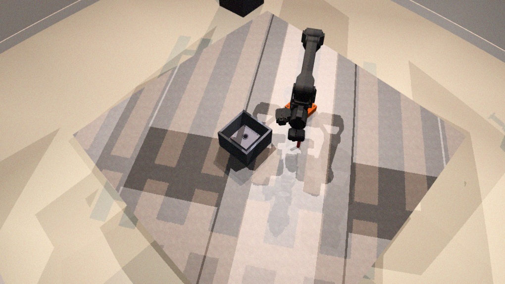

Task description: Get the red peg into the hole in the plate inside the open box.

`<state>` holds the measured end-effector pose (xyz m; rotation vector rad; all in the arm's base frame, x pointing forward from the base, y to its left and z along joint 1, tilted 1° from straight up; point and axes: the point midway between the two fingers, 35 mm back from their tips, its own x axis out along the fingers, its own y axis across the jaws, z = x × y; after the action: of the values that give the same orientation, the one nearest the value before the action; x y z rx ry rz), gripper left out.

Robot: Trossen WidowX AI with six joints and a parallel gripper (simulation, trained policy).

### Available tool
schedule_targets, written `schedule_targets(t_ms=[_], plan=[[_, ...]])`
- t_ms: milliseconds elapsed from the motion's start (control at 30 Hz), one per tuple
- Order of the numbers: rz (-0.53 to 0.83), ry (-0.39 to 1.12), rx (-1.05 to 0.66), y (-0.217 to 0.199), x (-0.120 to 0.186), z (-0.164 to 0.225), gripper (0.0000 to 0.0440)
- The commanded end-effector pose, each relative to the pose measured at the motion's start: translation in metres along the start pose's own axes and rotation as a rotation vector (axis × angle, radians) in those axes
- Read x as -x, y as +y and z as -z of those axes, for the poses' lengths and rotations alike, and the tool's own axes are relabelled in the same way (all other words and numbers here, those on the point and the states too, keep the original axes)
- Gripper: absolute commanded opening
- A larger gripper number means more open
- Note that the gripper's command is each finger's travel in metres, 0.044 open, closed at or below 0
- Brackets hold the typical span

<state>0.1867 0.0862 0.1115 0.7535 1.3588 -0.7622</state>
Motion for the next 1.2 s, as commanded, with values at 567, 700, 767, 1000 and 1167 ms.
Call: schedule_targets(t_ms=[567,700,767,1000,1167], plan=[[-0.045,-0.014,-0.092,0.000,-0.087,0.020,0.0364],[-0.029,0.011,-0.101,-0.003,-0.088,0.022,0.0259],[-0.027,0.024,-0.099,-0.003,-0.088,0.023,0.0206],[-0.022,0.071,-0.091,-0.002,-0.085,0.024,0.0022],[-0.048,0.041,-0.071,0.002,-0.078,0.015,0.0000]])
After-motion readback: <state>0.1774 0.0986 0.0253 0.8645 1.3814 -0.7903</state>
